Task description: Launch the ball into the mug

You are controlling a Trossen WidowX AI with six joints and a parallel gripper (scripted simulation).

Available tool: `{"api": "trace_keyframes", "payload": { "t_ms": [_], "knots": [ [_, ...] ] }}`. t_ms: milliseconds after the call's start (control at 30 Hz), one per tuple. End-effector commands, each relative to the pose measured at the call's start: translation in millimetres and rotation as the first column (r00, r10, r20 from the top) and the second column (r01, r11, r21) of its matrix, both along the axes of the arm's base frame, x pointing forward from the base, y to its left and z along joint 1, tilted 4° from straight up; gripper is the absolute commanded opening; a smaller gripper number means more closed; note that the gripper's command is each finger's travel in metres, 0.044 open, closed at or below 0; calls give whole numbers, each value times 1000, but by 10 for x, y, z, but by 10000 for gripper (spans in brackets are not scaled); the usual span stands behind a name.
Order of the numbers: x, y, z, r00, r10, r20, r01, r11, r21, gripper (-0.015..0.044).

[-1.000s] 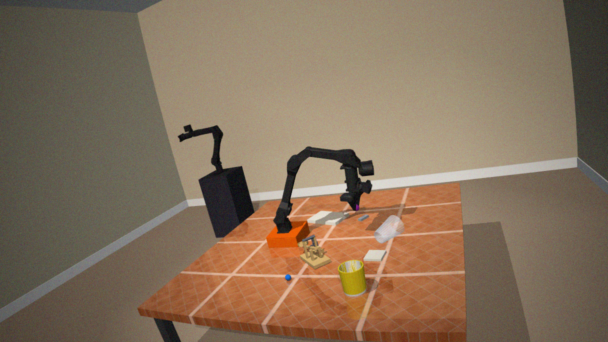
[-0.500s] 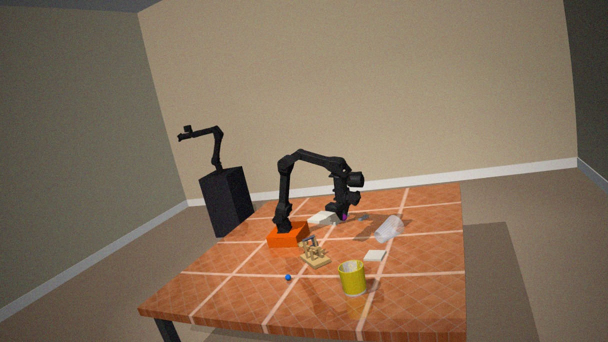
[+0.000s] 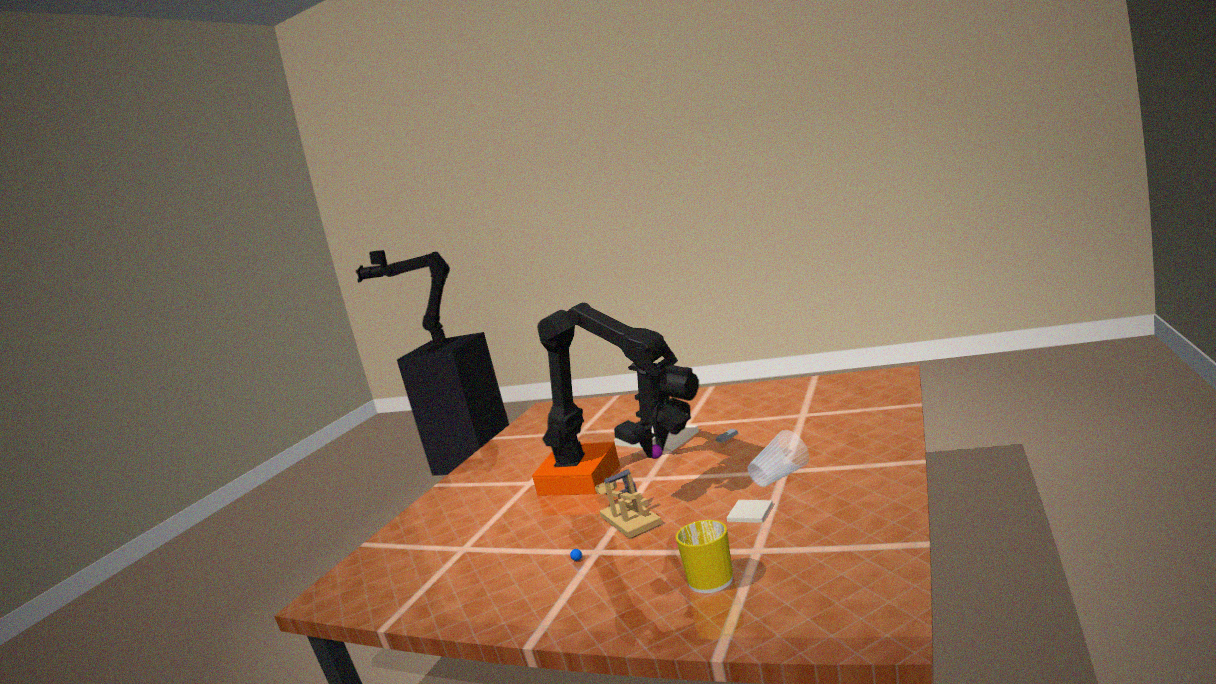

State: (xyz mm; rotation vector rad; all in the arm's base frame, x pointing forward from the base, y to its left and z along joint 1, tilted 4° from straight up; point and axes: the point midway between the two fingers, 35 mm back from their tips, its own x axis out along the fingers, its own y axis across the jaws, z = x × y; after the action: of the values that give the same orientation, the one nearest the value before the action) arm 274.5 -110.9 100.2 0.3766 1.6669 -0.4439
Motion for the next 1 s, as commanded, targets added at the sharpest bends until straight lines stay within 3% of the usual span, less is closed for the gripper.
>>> {"api": "trace_keyframes", "payload": {
  "t_ms": [0,667,967],
  "knots": [
    [-192,-91,-23,999,-40,-19,40,999,22,0],
    [-1190,-380,-146,955,-276,-111,287,953,97,0],
    [-1215,-393,-300,952,-283,-114,295,950,100,0]
  ]
}}
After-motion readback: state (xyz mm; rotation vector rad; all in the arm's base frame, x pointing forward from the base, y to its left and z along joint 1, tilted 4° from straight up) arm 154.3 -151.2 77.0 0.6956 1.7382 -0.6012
